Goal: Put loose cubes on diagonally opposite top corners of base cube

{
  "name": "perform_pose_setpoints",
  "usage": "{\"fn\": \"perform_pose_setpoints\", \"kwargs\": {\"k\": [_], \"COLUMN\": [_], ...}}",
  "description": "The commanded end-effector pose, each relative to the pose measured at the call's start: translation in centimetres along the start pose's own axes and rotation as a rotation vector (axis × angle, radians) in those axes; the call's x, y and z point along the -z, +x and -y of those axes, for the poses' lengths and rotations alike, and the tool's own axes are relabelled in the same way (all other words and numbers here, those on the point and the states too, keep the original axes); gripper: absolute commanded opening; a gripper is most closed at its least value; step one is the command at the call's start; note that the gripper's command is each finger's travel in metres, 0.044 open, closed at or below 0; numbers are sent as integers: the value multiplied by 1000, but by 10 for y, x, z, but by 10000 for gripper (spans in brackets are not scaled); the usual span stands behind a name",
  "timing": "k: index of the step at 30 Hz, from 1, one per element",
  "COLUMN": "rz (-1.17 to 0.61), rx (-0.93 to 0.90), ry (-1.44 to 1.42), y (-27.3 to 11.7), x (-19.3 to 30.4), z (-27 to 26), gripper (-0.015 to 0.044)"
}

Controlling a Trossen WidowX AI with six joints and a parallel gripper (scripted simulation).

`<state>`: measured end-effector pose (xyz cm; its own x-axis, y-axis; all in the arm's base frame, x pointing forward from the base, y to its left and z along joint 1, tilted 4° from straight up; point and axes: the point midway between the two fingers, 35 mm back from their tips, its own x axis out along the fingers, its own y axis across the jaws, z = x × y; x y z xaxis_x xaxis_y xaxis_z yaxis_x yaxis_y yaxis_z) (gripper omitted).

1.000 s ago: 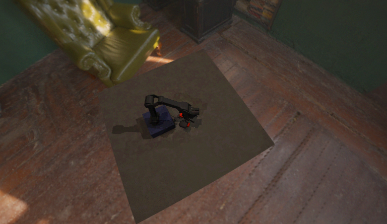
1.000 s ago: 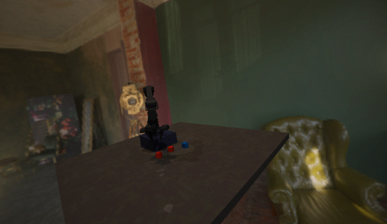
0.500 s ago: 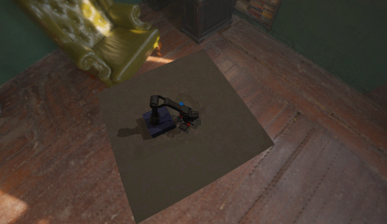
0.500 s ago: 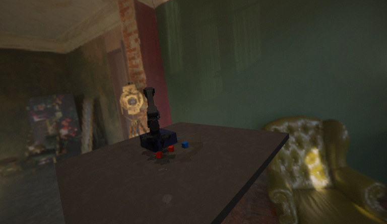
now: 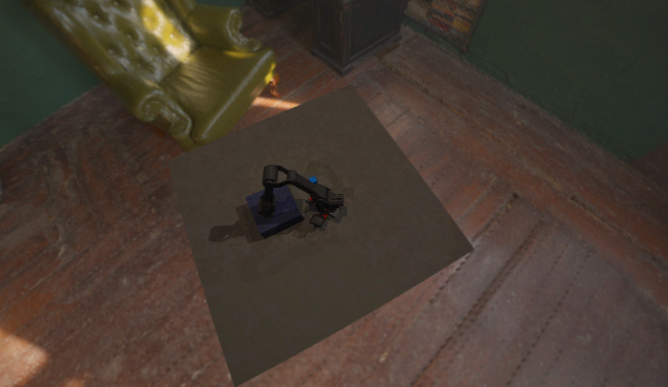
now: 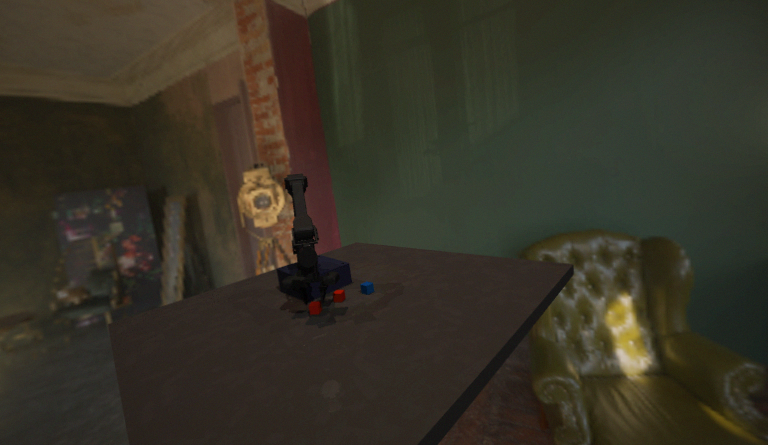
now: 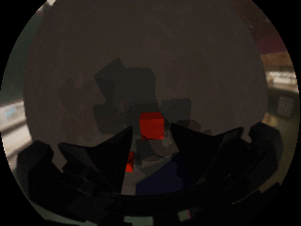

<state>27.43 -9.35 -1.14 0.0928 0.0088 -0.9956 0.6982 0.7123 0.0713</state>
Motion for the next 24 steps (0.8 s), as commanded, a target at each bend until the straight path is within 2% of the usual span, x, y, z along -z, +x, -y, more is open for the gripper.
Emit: {"fn": "perform_pose_setpoints", "kwargs": {"k": [1, 7, 13, 24], "rz": [-11, -11, -11, -10], "rx": [2, 2, 2, 2], "ry": [5, 5, 5, 5], "y": [8, 15, 15, -3], "x": [3, 3, 3, 0], "z": [1, 1, 1, 0], "gripper": [265, 265, 107, 105]}}
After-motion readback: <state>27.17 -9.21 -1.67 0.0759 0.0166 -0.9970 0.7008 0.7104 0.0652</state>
